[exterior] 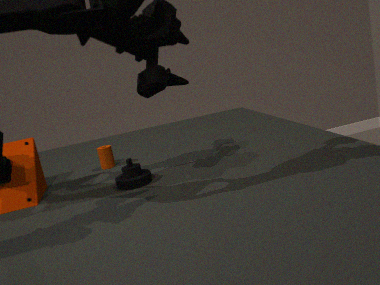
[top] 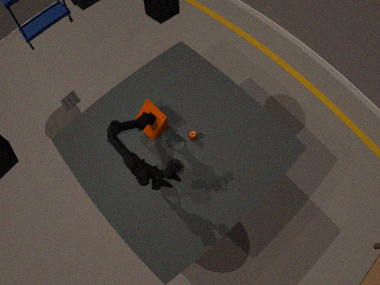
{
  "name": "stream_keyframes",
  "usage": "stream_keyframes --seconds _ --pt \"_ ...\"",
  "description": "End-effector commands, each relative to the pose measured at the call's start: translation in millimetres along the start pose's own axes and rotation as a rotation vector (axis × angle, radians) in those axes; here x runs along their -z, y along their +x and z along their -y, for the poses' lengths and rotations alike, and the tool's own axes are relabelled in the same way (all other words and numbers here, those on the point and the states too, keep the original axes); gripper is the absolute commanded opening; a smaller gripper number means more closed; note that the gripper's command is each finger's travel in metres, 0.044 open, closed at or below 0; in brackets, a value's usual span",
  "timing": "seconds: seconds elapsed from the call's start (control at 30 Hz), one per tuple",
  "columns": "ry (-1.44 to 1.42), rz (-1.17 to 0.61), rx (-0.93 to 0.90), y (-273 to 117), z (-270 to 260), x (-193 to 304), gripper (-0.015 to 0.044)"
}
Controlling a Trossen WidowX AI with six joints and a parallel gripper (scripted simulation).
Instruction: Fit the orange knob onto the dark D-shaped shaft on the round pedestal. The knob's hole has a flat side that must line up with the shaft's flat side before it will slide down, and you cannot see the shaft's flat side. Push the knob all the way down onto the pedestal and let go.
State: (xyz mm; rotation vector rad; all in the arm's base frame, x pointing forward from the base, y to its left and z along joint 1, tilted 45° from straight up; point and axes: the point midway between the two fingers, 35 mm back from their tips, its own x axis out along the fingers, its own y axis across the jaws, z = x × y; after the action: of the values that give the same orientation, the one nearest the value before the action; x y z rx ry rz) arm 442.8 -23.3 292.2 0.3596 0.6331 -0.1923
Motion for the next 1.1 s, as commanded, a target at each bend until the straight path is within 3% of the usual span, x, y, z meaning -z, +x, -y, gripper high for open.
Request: stream_keyframes --seconds 0.0,0.37,0.73,1.07 --pt "-0.006 -0.185 0.062 37 -18 62 0.0440" --pt "-0.158 -0.562 0.323 74 -46 229 0.0440" --pt "-0.605 -0.717 0.761 41 -25 389 0.0440" --pt "-0.697 -0.701 0.829 34 -17 401 0.0440"
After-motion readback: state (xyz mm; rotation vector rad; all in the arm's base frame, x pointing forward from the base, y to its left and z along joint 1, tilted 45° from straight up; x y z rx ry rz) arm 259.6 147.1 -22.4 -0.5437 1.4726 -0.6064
